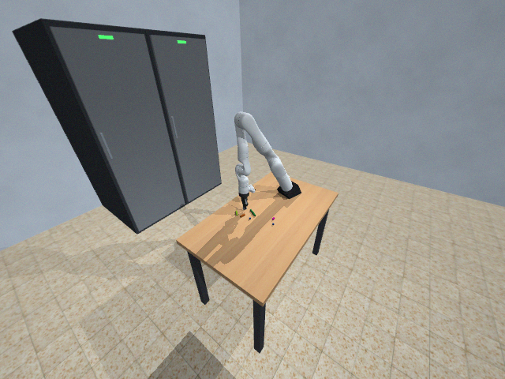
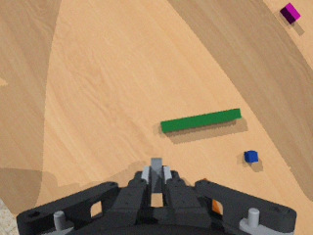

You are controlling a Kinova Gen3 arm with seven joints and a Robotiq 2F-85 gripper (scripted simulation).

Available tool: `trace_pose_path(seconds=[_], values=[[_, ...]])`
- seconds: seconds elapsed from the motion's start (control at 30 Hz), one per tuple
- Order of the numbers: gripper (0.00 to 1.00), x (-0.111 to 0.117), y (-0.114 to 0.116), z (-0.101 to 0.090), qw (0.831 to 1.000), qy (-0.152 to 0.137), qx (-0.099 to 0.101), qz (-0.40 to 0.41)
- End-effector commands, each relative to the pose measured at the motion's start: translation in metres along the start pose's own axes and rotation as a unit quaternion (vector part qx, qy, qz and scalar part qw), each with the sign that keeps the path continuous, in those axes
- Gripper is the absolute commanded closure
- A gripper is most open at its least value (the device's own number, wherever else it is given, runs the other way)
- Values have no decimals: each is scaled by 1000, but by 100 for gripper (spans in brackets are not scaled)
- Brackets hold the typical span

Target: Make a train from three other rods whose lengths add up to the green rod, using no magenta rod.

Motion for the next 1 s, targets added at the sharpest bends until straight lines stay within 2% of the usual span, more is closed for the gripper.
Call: trace_pose_path(seconds=[0.0,0.97], values=[[95,-4,-7,-5,1000,0,2,3],[95,-4,-6,-23,1000,0,1,4]])
Point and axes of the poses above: the point where the finger pads meet when closed, its own z axis out along the fingers, its own y axis across the jaws, x = y × z, the point moved 4 cm from there along -z, back along the fingers, and after that the axes turned 6 degrees about -z, right-handed, at the moved point
